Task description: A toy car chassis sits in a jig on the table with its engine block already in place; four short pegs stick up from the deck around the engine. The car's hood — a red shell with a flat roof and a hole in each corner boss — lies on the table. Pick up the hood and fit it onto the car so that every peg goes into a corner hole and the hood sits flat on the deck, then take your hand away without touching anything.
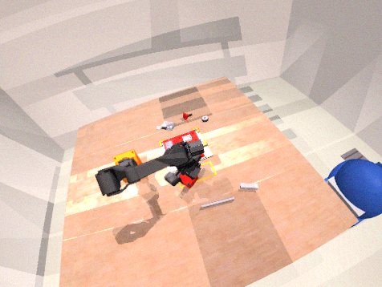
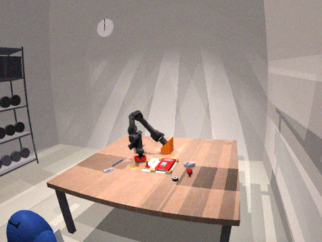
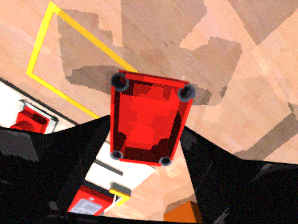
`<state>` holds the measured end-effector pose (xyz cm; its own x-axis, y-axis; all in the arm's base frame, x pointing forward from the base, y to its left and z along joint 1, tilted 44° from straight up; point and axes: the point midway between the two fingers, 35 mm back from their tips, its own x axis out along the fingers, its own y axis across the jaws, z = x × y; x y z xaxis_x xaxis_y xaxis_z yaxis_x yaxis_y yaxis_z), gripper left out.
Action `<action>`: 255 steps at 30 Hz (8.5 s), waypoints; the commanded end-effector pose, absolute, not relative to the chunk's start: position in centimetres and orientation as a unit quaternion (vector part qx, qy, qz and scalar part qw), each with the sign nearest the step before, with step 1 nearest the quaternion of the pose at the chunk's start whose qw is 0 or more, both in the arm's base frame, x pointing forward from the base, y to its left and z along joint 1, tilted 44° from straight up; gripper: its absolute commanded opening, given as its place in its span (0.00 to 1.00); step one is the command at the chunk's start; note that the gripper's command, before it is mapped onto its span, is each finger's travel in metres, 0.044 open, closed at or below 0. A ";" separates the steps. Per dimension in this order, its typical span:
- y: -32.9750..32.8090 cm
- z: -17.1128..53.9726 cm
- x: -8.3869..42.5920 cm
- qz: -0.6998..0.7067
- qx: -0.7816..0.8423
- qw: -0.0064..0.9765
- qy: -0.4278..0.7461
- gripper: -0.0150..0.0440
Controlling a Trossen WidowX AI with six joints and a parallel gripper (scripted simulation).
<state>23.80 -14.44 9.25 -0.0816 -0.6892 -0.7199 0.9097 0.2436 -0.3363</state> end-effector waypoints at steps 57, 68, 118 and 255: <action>-9.9 13.6 24.4 -0.498 -0.014 0.679 0.540 0.25; -9.7 13.5 24.3 -0.441 -0.081 0.674 0.587 0.25; -9.0 13.1 24.2 -0.136 -0.367 0.570 0.722 0.25; -11.9 10.9 21.8 0.061 -0.394 0.831 0.388 1.00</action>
<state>21.80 -11.79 11.30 0.6944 -0.2089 -0.6886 -0.4012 0.6819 -0.6116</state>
